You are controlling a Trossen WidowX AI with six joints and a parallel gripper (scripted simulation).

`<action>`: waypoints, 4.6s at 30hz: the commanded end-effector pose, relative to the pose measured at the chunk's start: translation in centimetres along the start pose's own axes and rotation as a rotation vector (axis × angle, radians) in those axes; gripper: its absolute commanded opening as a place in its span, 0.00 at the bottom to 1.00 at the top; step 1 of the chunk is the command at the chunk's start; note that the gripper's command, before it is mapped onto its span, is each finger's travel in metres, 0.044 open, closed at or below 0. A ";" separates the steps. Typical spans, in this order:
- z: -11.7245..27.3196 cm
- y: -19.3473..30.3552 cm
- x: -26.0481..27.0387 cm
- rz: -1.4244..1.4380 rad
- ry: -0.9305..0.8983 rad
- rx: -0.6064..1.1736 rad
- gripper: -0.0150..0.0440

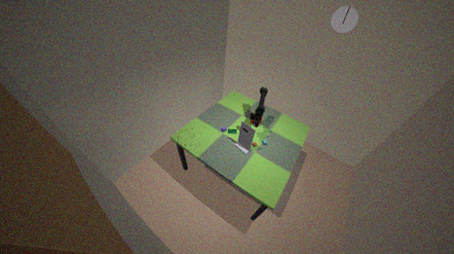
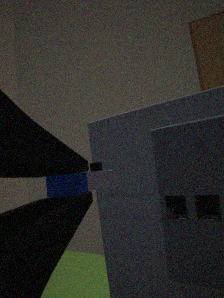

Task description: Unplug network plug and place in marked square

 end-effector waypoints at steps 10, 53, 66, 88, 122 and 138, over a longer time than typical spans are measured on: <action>1.1 -0.5 2.2 -0.009 -0.013 -0.004 0.25; -0.3 -3.6 -10.8 -0.005 0.929 0.164 0.25; -0.5 -3.4 -11.9 -0.005 0.929 0.164 0.25; -0.6 -3.1 -13.8 -0.005 0.930 0.164 0.25; -0.3 -2.6 -16.5 -0.005 0.930 0.164 0.25; -0.5 -2.6 -17.1 -0.005 0.931 0.164 0.25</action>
Point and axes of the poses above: the point midway between the two fingers, 35 mm back from their tips, its own z axis back along the fingers, its own x axis across the jaws, y = z × x, the point moved 10 cm from there along z, back along the fingers, and after that the axes turned 10 degrees about z, right-handed, at the moved point
